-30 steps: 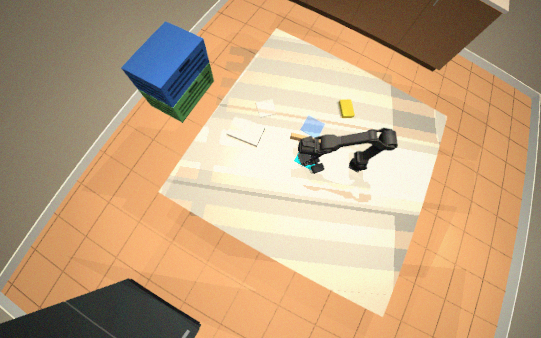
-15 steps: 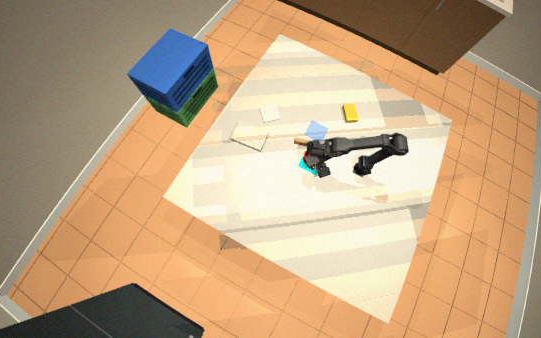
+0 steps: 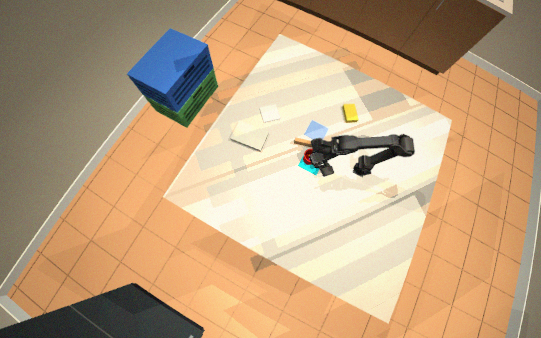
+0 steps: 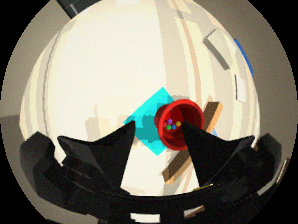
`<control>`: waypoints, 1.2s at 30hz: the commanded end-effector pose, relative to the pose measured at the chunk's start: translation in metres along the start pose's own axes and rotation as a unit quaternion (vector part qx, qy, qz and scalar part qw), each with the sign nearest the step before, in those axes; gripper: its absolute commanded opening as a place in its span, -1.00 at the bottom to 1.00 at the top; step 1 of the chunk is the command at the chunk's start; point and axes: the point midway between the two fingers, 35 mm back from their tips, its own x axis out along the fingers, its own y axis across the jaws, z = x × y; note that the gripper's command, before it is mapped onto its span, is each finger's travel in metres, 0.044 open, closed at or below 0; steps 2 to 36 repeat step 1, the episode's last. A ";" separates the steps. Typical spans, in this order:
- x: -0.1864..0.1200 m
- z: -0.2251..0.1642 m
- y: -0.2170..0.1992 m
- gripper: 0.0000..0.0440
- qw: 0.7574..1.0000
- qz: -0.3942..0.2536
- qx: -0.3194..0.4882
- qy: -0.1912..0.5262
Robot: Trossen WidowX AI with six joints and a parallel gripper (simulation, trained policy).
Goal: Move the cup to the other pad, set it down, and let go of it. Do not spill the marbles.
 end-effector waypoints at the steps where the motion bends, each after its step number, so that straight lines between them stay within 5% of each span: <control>1: -0.012 0.006 -0.002 0.43 1.000 -0.005 -0.002 -0.021; 36: -0.012 0.006 -0.002 0.43 1.000 -0.005 -0.002 -0.021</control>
